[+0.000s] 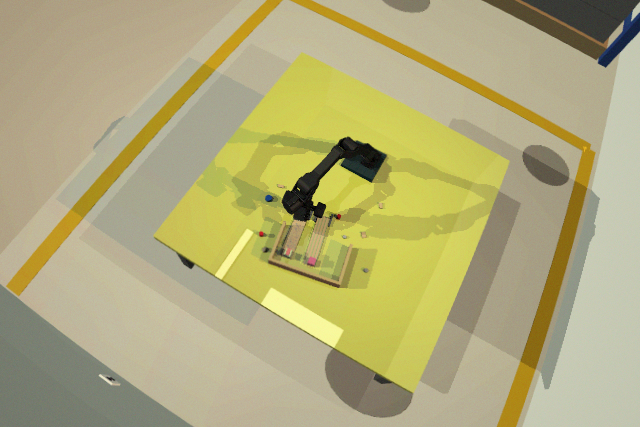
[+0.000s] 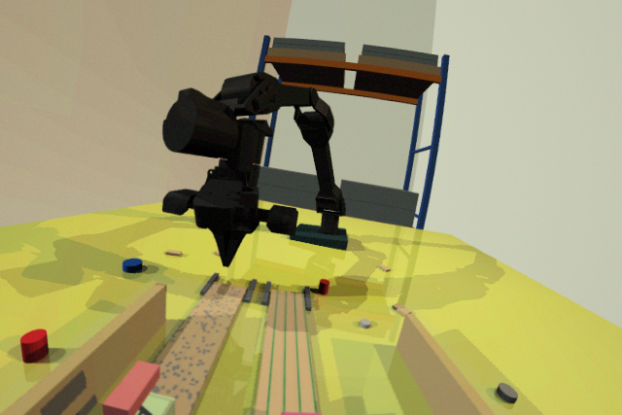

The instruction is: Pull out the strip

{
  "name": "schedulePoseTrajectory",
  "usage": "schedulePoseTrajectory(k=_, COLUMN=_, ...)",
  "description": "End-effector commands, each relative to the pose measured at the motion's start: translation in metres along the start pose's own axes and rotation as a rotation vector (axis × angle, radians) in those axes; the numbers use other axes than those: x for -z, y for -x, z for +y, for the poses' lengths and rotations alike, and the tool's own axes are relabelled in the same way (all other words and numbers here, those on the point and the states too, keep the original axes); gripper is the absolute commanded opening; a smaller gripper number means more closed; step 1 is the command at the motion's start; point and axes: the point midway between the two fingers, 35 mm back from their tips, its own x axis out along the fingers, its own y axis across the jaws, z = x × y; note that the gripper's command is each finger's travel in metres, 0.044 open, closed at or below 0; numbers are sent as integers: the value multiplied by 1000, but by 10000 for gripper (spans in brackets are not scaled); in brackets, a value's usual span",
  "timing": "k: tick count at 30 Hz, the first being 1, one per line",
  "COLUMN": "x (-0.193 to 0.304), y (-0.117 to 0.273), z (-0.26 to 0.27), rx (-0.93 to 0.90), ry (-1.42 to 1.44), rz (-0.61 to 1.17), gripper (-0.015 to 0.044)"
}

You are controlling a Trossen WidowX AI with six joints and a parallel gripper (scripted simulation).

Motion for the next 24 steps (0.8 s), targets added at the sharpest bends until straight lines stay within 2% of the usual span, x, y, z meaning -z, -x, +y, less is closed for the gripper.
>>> schedulePoseTrajectory(k=1, x=0, y=-9, z=1, rx=-6, ry=6, rz=2, gripper=0)
schedulePoseTrajectory(k=24, x=0, y=-46, z=2, rx=-6, ry=6, rz=2, gripper=0)
